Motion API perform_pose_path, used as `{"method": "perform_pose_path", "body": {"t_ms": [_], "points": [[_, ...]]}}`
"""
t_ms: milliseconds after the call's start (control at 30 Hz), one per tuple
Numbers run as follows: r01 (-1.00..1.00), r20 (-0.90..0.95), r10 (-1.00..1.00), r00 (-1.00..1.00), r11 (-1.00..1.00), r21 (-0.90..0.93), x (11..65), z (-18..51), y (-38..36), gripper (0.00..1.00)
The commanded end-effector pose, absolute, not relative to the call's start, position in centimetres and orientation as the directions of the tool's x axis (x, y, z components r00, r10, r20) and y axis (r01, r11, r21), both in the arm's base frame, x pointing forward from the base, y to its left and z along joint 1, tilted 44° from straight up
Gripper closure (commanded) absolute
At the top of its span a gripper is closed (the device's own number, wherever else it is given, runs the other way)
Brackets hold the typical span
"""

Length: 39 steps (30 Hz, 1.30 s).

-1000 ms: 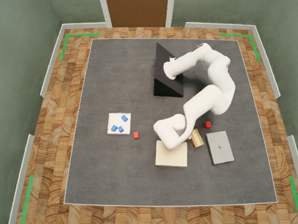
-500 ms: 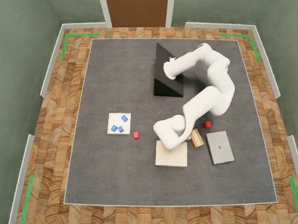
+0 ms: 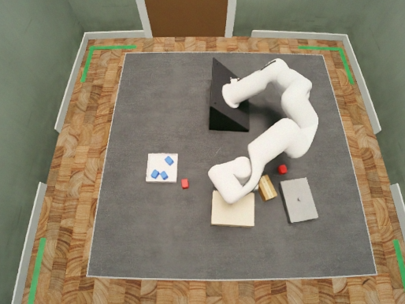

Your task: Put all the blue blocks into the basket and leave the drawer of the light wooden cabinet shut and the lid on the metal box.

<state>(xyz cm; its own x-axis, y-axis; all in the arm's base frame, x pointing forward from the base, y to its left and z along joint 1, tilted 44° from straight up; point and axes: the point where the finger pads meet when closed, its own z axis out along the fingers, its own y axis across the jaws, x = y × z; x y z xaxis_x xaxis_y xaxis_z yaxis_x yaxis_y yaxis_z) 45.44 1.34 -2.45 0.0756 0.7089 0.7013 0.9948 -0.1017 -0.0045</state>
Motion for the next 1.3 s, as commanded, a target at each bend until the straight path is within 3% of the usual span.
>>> {"method": "perform_pose_path", "body": {"t_ms": [0, 733, 767, 1267], "points": [[0.995, 0.701, 0.709, 0.075, -0.103, -0.002, 45.55, -2.48, 1.35, 0.76], [0.995, 0.701, 0.709, 0.075, -0.103, -0.002, 45.55, -2.53, 1.4, 0.76], [0.995, 0.701, 0.709, 0.075, -0.103, -0.002, 45.55, -2.53, 1.4, 1.0], [0.995, 0.701, 0.709, 0.075, -0.103, -0.002, 45.55, -2.53, 1.4, 1.0]]}}
